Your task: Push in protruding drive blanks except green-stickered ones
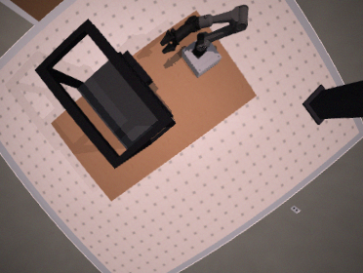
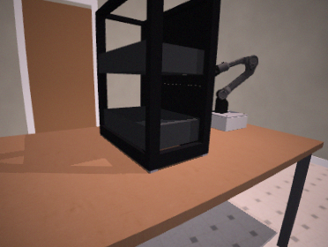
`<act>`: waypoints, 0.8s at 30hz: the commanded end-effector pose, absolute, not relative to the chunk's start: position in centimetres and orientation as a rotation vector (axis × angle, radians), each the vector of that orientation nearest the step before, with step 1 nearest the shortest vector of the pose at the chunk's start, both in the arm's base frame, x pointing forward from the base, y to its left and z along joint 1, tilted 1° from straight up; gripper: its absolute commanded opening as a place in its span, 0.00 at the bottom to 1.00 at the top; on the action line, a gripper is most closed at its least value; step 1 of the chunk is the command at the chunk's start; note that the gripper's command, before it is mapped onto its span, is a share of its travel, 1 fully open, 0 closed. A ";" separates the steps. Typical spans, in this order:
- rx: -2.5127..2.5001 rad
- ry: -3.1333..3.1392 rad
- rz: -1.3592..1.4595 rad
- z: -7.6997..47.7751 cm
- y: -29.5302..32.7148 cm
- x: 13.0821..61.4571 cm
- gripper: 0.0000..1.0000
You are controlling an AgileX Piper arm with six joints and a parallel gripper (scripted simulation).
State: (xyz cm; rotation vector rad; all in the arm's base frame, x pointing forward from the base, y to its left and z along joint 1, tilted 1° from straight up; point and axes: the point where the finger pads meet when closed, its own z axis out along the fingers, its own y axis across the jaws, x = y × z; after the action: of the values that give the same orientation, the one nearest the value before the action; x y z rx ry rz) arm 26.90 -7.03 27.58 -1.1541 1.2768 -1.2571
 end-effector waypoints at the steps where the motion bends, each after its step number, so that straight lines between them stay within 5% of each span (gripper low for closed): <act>1: -1.156 1.275 -1.260 27.6 -7.0 26.9 1.00; 24: -1.156 1.274 -1.260 27.8 -6.1 28.0 1.00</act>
State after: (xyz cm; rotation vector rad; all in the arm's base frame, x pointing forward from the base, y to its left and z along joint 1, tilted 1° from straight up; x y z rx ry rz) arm 27.81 -6.22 27.68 -1.1578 1.2740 -1.2565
